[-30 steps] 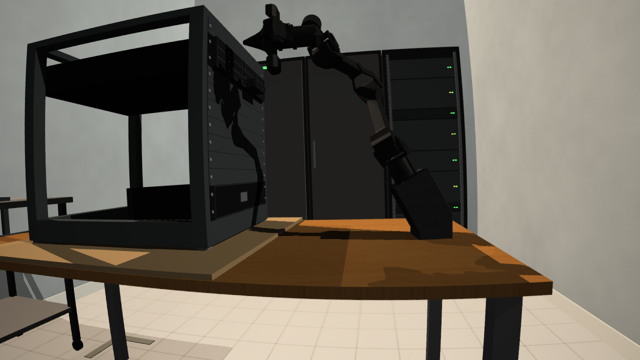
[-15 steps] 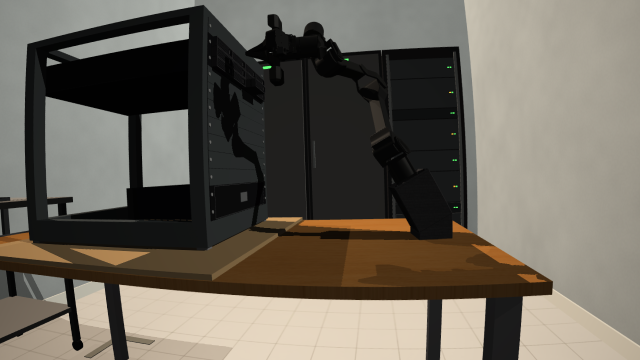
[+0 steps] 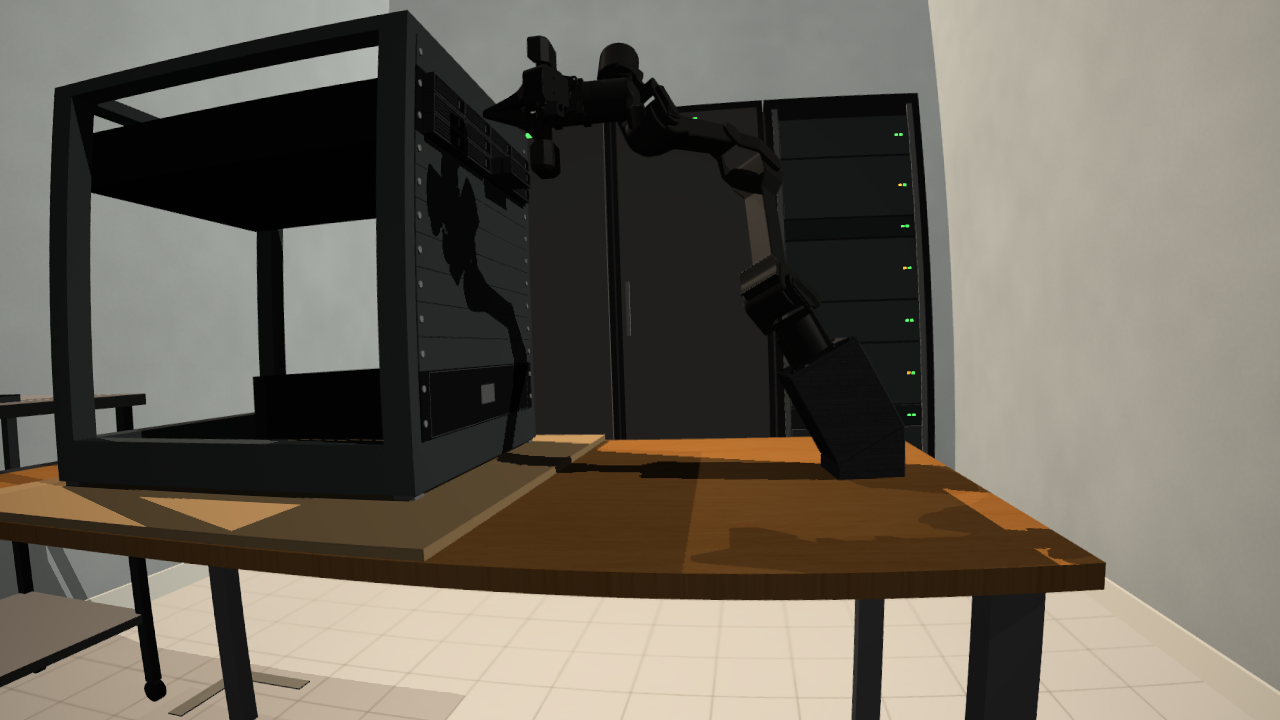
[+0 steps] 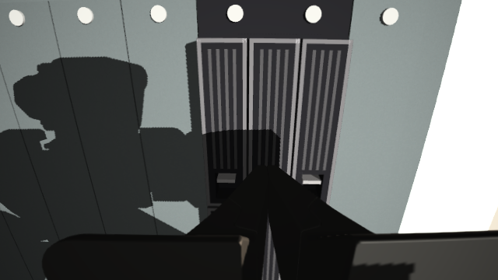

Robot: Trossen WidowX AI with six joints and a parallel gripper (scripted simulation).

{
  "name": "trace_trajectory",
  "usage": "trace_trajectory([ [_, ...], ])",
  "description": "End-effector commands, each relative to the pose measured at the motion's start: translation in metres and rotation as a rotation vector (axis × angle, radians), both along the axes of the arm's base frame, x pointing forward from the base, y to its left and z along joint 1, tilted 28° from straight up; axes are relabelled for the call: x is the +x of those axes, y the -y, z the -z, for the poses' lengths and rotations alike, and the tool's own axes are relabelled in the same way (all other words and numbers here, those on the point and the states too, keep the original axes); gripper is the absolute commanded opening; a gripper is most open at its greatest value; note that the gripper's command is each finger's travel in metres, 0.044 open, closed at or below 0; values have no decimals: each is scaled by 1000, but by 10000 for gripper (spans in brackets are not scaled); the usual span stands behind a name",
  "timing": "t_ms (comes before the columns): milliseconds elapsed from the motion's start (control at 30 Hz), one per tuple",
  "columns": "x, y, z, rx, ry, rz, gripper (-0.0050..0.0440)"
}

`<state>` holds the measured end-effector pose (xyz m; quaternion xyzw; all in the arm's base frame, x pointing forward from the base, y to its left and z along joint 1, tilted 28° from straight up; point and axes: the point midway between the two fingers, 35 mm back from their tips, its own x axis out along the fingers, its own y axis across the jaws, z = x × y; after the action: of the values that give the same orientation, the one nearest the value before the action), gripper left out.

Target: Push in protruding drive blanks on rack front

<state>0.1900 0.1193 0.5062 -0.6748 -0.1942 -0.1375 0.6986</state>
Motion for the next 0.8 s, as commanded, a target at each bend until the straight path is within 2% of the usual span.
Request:
trace_trajectory([
  [0, -1, 4, -8, 20, 11, -4, -50],
  [767, 1, 3, -16, 20, 11, -4, -50],
])
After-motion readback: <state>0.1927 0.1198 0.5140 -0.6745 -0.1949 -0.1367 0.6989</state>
